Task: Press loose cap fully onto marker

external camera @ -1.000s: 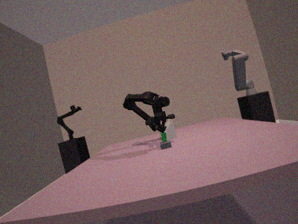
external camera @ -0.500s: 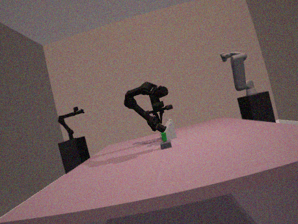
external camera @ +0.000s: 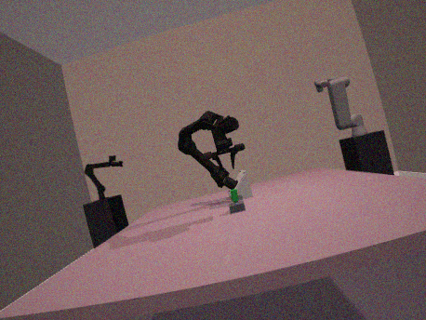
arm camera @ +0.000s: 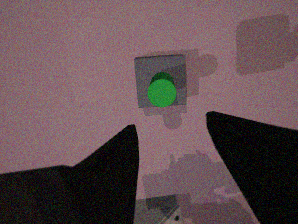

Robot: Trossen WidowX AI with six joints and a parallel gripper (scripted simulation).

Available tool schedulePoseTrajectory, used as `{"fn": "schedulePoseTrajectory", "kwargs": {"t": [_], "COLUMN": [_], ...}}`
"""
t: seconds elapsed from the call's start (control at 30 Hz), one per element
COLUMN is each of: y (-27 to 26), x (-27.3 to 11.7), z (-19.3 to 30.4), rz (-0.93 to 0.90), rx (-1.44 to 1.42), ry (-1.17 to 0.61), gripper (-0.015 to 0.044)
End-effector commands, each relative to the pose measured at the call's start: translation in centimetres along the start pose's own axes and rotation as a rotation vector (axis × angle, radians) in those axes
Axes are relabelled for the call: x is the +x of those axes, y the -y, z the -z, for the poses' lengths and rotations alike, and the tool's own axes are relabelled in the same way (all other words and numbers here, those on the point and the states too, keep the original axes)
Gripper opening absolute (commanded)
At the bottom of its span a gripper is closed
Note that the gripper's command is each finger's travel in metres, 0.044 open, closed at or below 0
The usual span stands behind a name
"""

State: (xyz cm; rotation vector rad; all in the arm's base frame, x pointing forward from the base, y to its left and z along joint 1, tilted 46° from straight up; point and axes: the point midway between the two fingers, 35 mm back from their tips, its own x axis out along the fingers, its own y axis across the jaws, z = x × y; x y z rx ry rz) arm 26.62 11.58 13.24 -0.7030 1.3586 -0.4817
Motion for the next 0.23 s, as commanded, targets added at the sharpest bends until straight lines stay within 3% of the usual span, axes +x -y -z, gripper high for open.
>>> {"fn": "schedulePoseTrajectory", "kwargs": {"t": [0.0,0.13,0.2], "y": [-0.05,-0.05,-0.05], "x": [-0.14,-0.14,-0.14], "z": [0.04,0.04,0.04], "rz": [-0.003,-0.003,-0.003], "rx": [0.004,0.004,0.004], "ry": [-0.002,-0.002,-0.002], "gripper": [0.0315,0.0420,0.0440]}}
